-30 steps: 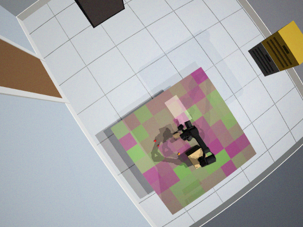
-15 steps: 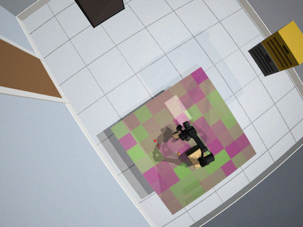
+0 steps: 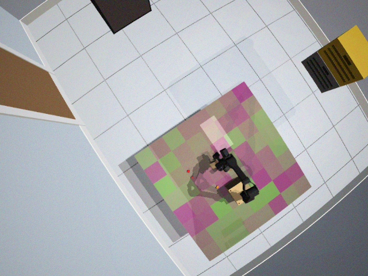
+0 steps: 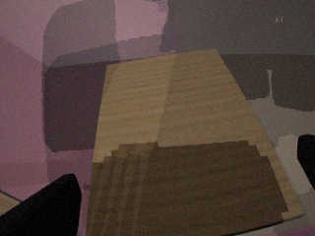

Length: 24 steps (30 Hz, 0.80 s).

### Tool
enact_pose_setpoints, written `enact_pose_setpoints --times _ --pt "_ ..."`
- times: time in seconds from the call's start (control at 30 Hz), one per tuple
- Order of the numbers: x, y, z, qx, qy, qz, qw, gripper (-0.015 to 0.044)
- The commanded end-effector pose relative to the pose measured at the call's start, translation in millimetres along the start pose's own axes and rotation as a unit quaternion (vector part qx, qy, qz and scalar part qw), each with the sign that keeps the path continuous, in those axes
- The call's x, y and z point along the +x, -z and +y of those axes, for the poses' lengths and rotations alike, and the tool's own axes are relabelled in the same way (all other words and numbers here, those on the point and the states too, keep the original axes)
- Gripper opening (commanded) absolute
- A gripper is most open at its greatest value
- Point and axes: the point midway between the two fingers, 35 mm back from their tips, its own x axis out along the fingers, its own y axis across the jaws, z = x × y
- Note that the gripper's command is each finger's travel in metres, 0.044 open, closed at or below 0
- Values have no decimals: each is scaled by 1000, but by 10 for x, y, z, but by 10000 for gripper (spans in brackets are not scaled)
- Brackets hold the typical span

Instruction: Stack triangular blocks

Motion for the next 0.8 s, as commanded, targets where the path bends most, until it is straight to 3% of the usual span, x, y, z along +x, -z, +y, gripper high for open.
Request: enact_pose_setpoints --times 0.0,0.4,0.63,0.77 --pt "88 -9 16 2 -2 -3 1000 440" --pt "254 -18 39 2 -2 -3 1000 440" --pt "254 -18 39 2 -2 -3 1000 256" --pt "254 -18 39 2 -2 -3 1000 230"
